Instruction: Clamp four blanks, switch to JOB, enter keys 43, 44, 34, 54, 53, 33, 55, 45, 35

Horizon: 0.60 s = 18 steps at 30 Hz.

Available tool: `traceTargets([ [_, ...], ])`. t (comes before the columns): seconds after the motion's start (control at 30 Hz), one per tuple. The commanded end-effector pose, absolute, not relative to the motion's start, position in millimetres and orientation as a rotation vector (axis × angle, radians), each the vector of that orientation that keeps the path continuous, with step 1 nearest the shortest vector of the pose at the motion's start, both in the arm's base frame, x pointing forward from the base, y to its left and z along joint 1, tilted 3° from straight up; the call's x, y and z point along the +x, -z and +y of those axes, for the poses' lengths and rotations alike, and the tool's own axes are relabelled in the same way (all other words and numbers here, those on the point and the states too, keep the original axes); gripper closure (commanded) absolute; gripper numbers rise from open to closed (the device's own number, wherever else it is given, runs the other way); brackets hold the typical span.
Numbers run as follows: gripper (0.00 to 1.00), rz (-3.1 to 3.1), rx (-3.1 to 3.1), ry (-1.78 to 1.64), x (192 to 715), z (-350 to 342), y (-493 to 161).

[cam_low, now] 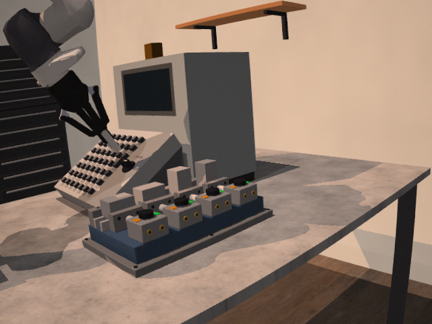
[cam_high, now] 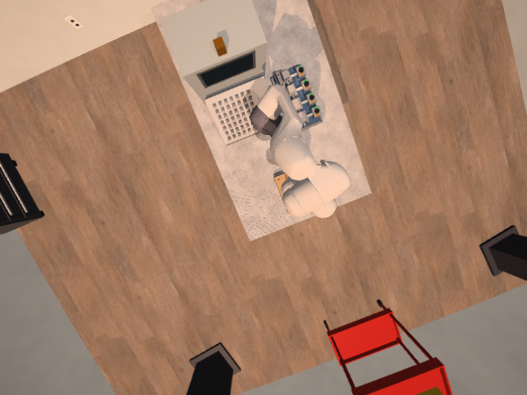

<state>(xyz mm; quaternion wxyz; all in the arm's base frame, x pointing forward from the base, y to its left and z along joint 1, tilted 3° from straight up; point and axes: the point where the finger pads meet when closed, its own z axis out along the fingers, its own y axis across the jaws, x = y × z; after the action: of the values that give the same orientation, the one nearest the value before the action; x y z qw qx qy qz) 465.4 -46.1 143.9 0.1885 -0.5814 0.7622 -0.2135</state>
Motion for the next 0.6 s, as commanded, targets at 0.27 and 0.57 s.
traceTargets([
  [0.27,1.00,2.130,-1.636,0.519,463.2,-46.6,-143.8],
  [0.57,1.00,2.100,-1.683,0.531,487.8,61.0,-137.7],
])
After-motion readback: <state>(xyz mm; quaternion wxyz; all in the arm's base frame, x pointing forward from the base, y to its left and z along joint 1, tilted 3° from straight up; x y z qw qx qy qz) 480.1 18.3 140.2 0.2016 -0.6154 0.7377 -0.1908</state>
